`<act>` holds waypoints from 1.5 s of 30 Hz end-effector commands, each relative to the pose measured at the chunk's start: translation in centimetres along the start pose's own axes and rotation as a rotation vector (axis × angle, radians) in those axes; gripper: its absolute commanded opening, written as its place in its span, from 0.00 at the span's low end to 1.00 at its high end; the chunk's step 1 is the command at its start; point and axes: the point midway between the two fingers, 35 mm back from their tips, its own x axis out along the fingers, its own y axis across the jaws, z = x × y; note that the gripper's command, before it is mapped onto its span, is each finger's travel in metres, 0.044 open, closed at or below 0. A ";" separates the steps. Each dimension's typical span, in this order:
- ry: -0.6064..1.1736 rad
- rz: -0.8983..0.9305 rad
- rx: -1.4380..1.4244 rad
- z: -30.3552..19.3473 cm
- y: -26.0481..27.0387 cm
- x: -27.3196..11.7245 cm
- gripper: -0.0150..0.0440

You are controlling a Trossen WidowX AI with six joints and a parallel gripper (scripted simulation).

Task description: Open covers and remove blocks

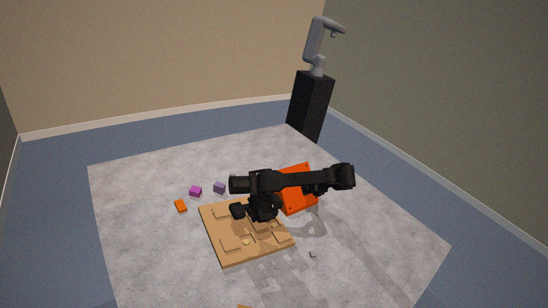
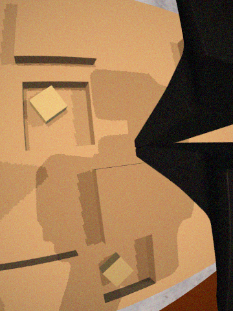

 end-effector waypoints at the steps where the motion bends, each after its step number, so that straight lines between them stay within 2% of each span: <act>1: -0.002 0.004 0.005 0.0 0.1 0.6 0.25; 45: -0.006 0.005 0.005 0.0 0.3 4.7 0.25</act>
